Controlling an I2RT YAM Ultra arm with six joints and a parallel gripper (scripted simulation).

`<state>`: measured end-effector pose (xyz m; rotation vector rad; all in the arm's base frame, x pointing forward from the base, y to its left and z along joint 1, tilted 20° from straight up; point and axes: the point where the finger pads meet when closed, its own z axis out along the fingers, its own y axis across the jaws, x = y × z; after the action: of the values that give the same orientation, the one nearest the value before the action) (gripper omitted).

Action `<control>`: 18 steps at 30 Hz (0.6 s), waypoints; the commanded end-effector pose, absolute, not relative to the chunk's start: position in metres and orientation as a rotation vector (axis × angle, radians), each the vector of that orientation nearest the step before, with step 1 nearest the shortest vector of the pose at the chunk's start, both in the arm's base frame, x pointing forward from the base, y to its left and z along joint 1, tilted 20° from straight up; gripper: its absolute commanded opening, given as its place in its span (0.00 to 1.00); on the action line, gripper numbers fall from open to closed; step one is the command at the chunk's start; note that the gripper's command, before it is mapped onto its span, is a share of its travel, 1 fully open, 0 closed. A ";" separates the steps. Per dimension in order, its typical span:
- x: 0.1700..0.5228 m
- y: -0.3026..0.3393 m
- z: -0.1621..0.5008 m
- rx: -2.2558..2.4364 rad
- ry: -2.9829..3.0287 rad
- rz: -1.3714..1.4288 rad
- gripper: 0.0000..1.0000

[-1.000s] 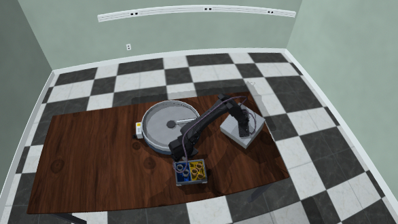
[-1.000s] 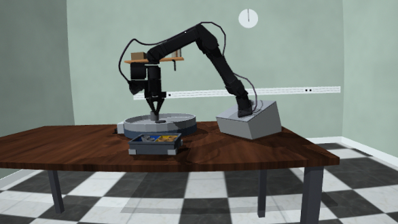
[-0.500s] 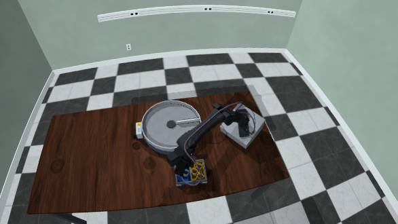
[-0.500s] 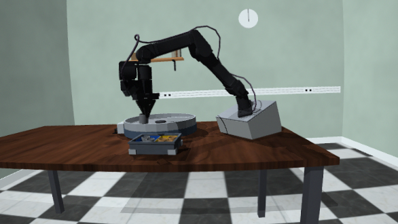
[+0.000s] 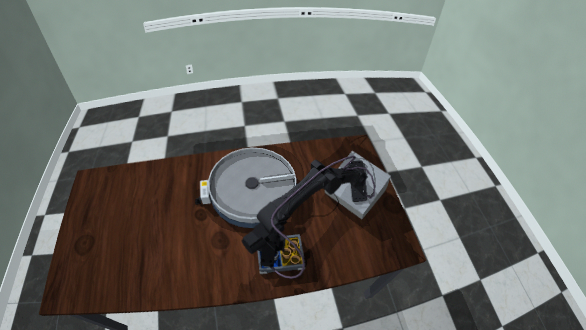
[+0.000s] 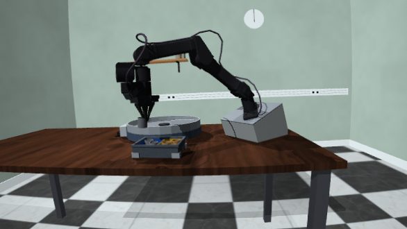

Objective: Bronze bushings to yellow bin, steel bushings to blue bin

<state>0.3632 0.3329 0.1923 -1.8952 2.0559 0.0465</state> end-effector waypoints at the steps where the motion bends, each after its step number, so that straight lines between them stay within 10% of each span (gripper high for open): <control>1: 0.360 0.331 0.209 -1.934 2.011 0.025 0.00; 18: 0.358 0.339 0.217 -1.979 1.945 0.021 0.00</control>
<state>0.3623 0.3375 0.2002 -1.9767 1.9843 0.0251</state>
